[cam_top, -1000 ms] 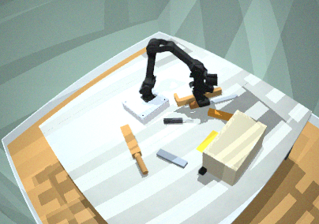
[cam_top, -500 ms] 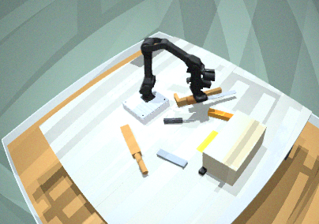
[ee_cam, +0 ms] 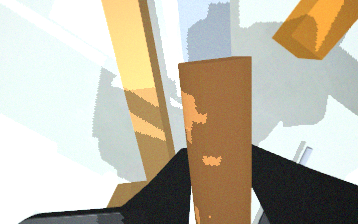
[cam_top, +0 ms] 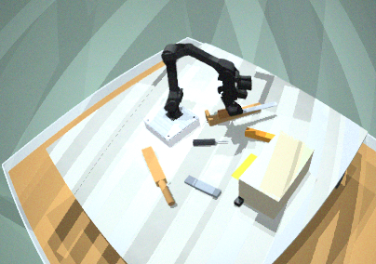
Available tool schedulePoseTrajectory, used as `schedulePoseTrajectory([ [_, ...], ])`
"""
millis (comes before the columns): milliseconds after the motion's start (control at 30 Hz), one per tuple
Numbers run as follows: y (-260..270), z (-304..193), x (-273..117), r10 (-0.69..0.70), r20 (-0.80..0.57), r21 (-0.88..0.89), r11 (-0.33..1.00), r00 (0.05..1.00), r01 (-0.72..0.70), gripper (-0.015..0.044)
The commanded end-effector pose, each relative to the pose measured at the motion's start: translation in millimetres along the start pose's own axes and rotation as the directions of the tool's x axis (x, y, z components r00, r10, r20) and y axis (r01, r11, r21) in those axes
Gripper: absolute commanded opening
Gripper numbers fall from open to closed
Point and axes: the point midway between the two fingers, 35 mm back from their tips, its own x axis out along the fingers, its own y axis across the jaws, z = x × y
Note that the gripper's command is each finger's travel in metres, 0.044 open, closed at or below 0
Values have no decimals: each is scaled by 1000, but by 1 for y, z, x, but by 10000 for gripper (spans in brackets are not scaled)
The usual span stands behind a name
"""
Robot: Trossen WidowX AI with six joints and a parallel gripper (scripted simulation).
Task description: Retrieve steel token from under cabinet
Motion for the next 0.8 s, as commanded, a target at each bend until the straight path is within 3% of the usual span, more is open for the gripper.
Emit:
schedulePoseTrajectory([
  [0,-2,5,-12,-11,21,3,1000,1000,11,0],
  [767,-4,10,-58,-11,21,3,1000,1000,11,0],
])
